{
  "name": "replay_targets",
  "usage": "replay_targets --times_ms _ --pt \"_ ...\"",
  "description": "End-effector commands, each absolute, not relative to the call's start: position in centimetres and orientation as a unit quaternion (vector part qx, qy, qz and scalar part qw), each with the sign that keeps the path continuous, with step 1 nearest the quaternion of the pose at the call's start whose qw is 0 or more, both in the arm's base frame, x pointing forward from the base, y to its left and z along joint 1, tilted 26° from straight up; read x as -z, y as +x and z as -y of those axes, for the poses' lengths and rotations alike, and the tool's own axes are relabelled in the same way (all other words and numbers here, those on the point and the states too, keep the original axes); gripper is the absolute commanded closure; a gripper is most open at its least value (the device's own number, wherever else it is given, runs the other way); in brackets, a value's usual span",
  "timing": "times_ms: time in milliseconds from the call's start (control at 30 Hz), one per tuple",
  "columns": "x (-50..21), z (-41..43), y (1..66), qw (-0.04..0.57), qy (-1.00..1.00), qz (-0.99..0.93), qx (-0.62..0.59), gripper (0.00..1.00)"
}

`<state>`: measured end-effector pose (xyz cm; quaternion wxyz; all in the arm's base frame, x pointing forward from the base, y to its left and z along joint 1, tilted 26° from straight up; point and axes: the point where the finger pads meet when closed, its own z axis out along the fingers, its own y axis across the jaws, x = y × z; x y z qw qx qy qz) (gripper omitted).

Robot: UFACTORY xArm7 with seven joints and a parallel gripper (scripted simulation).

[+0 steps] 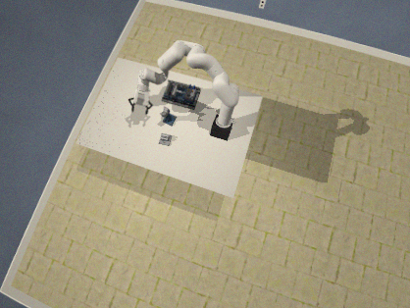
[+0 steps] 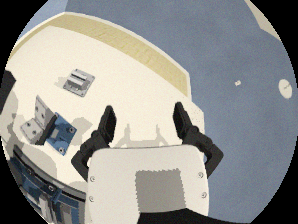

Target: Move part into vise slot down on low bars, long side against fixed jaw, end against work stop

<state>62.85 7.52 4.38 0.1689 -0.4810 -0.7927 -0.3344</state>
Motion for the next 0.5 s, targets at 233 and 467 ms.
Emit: replay_targets --times_ms 233,467 --pt "-2.8 -10.4 60.6 0.197 -0.508 0.796 0.263 0.00" --pt "-2.8 -10.4 60.6 0.197 -0.508 0.796 0.263 0.00"
